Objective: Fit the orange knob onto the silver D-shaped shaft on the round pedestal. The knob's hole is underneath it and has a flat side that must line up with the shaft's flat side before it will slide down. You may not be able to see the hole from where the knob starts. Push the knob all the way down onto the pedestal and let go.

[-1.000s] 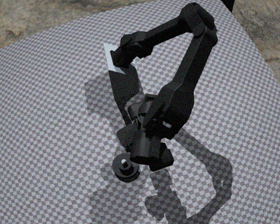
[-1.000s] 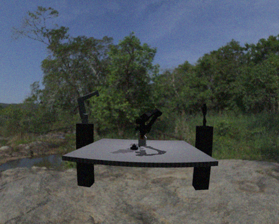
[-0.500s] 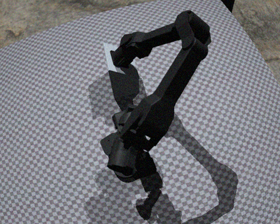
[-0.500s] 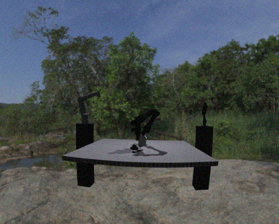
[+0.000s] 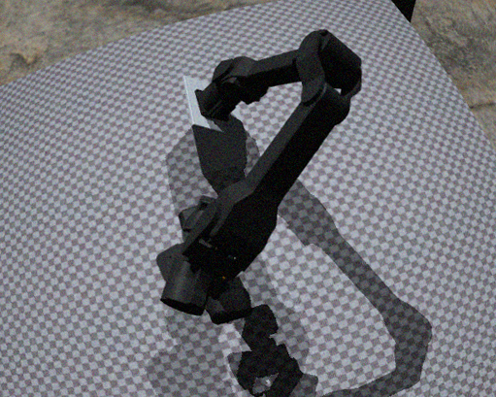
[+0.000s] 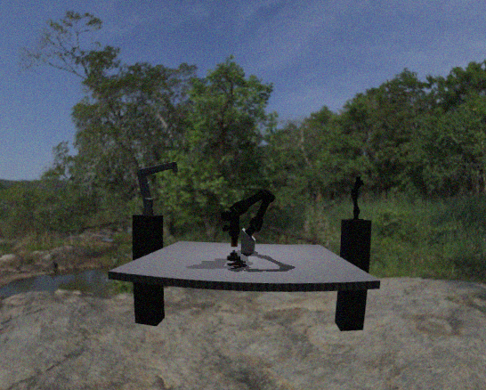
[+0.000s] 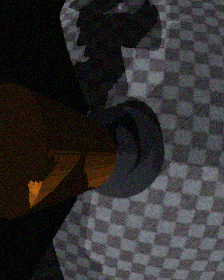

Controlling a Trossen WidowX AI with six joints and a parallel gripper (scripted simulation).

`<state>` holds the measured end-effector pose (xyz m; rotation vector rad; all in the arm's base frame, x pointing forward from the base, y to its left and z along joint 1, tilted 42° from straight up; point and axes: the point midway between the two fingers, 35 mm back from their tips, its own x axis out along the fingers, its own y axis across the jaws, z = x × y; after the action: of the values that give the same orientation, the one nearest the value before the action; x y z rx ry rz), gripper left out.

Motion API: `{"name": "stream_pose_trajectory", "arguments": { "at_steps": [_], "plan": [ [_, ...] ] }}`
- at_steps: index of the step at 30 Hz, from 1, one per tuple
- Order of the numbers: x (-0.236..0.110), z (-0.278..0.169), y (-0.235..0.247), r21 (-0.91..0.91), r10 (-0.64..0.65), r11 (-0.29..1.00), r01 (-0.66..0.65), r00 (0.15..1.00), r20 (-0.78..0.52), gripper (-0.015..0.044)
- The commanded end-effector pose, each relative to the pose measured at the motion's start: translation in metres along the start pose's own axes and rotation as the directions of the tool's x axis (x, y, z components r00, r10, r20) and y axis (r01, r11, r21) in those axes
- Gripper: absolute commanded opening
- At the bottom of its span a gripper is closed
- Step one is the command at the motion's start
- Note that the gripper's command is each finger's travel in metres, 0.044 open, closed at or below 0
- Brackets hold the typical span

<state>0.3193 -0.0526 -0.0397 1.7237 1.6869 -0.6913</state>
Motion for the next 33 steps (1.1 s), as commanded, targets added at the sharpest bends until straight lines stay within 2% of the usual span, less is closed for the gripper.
{"name": "stream_pose_trajectory", "arguments": {
  "at_steps": [1,8,16,33],
  "plan": [
    [-0.0019,0.0015,0.0015,0.046,0.006,0.999,-0.006,1.0,0.007,0.0],
    [-0.0018,0.0035,0.0031,0.249,0.006,0.969,-0.008,1.0,0.007,0.0],
    [-0.0019,0.005,0.0048,0.479,0.006,0.878,-0.009,1.0,0.007,0.0],
    [-0.0018,0.0026,0.0024,0.854,0.006,0.521,-0.009,1.0,0.007,0.0]
  ]
}}
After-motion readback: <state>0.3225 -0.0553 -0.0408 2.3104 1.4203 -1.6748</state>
